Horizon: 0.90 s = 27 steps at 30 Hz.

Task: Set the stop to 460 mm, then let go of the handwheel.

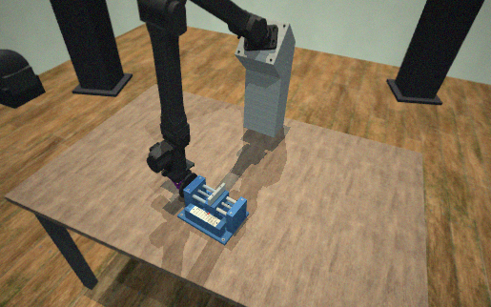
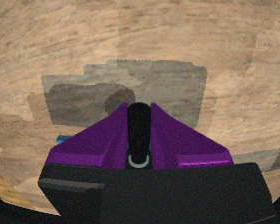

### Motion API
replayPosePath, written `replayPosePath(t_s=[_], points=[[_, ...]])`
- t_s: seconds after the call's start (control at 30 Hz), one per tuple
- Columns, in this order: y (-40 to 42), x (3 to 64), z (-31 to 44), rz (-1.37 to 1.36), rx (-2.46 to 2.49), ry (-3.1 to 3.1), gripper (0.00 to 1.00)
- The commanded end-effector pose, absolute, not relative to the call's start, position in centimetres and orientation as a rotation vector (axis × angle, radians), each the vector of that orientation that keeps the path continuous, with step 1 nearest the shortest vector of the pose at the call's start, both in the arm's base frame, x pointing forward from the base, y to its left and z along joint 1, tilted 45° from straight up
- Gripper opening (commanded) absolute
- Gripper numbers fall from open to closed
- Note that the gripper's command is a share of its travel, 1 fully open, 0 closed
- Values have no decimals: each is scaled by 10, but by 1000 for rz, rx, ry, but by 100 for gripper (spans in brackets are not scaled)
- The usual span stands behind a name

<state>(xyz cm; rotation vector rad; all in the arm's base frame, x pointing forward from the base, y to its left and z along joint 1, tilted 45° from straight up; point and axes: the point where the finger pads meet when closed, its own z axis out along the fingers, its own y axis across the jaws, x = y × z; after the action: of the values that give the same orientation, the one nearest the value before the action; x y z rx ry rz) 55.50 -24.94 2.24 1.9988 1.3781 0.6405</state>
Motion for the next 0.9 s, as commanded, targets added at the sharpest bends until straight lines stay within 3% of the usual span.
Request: replayPosePath(t_s=[0.0,0.87], points=[[-244,562,-2,623,2036,1403,6],[-256,588,54,636,2014,1389,6]])
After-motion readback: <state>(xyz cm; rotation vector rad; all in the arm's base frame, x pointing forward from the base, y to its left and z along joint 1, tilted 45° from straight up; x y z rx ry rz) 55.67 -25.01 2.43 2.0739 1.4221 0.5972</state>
